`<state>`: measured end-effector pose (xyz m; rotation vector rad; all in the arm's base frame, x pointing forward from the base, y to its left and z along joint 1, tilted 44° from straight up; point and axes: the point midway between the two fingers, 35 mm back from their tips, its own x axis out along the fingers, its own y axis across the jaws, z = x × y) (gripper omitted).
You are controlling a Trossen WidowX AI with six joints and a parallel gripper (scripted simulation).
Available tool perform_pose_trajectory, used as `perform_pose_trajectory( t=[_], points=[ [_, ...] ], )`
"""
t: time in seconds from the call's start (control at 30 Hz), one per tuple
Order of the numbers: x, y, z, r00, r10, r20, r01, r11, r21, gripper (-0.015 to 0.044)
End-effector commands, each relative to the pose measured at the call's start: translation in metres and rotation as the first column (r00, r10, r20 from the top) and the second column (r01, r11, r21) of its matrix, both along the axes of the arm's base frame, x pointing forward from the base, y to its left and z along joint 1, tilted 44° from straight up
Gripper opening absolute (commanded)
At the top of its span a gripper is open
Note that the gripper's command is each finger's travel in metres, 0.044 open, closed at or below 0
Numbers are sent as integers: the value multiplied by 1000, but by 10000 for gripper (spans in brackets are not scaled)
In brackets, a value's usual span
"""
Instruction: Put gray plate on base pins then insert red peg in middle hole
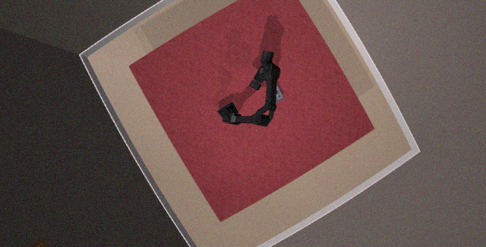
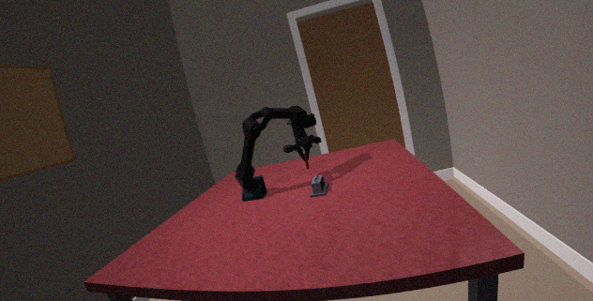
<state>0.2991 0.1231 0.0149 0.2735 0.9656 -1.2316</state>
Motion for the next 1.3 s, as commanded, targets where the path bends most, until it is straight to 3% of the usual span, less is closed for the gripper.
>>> perform_pose_trajectory(
  t=[0.0,1.27],
  points=[
    [7,-8,11,1000,3,7,-3,1000,2,0],
    [47,-83,78,1000,3,5,-3,1000,-15,0]
  ],
)
